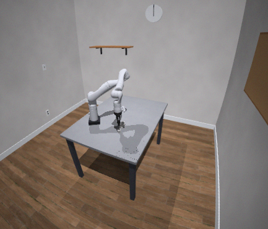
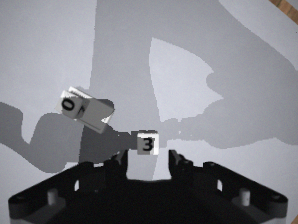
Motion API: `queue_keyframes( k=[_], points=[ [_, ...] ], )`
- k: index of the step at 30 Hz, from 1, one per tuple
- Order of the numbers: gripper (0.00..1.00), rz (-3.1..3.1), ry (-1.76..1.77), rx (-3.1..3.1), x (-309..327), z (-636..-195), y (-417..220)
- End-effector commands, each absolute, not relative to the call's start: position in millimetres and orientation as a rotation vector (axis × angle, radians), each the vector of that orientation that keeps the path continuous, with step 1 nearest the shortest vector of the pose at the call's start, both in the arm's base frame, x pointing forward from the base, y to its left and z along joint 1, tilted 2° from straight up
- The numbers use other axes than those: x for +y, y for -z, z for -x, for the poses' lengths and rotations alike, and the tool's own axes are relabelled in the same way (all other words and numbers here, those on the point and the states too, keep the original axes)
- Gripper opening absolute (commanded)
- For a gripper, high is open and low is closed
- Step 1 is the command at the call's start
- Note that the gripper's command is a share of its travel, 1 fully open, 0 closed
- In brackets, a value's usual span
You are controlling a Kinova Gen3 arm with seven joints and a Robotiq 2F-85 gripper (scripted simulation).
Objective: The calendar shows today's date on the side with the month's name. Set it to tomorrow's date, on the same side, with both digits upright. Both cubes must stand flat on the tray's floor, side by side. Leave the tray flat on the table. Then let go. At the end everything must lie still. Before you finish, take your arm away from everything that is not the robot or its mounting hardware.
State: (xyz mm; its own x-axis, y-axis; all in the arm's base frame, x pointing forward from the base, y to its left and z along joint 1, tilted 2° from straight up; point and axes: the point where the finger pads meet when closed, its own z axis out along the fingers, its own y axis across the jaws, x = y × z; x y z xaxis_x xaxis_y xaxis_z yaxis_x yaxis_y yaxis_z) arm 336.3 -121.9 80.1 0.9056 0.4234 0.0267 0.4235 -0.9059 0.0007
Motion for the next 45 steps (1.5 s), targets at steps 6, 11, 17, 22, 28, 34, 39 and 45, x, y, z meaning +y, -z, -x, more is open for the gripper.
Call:
queue_keyframes(
  k=[6,11,17,22,28,34,39,45],
  points=[
    [0.48,3.062,0.043,-0.68,-122.0,-336.6,-80.6],
    [0.48,3.062,0.043,-0.68,-122.0,-336.6,-80.6],
    [0.48,3.062,0.043,-0.68,-122.0,-336.6,-80.6],
    [0.48,3.062,0.043,-0.68,-122.0,-336.6,-80.5],
    [0.48,3.062,0.043,-0.68,-122.0,-336.6,-79.5],
    [0.48,3.062,0.043,-0.68,-122.0,-336.7,-75.9],
    [0.48,3.062,0.043,-0.68,-121.9,-336.9,-71.8],
    [0.48,3.062,0.043,-0.68,-121.8,-337.1,-65.2]
  ],
)
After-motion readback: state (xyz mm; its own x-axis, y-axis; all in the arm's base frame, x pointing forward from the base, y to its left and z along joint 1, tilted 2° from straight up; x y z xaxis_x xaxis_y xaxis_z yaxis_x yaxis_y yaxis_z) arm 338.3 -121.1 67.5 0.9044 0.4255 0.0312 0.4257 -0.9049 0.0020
